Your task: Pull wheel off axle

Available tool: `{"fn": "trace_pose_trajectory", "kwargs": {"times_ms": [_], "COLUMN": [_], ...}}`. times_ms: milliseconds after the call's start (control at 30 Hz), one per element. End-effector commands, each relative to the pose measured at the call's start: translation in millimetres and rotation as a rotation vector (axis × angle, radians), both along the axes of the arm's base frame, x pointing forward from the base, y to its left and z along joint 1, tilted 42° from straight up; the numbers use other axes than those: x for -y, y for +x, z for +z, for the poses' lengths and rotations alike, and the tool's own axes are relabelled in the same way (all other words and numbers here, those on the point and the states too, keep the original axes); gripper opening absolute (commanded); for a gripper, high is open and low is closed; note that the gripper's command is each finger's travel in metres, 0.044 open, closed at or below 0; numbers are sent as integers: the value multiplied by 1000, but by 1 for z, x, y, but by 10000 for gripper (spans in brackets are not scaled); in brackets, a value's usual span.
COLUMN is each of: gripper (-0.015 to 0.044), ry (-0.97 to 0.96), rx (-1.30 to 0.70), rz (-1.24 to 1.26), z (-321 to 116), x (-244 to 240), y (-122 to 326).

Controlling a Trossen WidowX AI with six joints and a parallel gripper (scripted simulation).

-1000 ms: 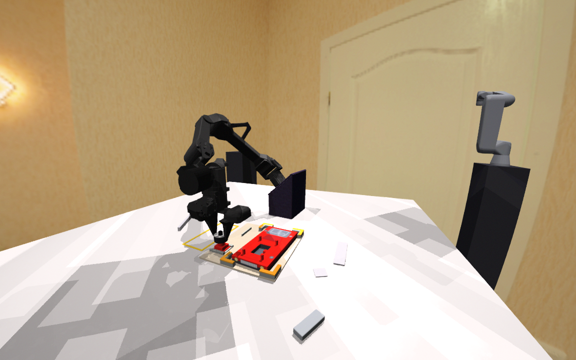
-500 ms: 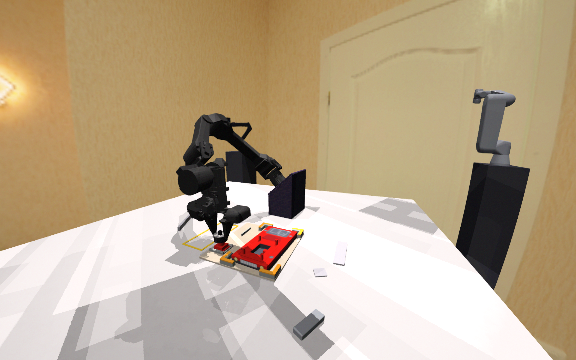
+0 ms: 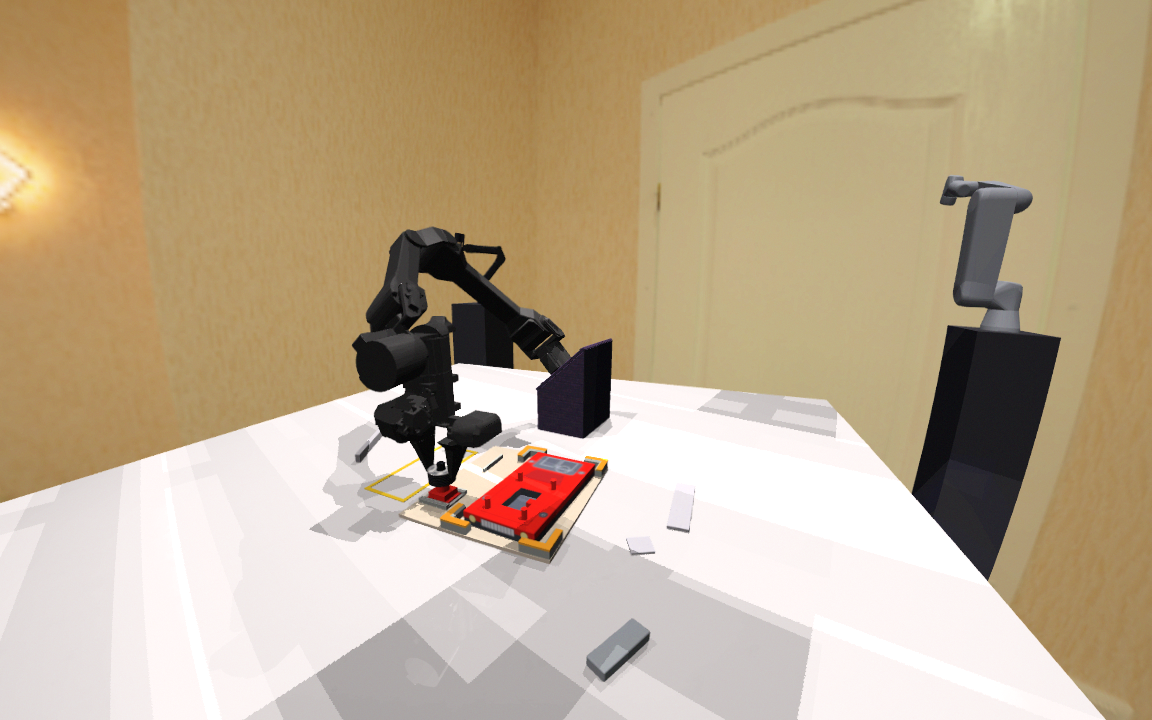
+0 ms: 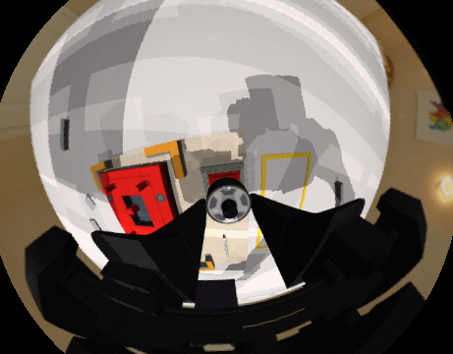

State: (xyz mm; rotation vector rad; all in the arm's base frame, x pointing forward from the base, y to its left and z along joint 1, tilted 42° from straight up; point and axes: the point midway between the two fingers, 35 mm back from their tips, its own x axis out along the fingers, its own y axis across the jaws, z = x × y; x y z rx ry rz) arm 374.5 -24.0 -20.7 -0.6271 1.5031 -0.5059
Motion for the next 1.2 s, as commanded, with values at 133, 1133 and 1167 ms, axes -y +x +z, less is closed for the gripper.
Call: {"fn": "trace_pose_trajectory", "kwargs": {"times_ms": [133, 1133, 1167], "gripper": [0, 0, 0], "ry": [2, 1, 1], "rx": [-1, -1, -1], "rz": [32, 34, 34], "z": [14, 24, 26], "x": [-16, -25, -27], "y": [-1, -2, -2]}}
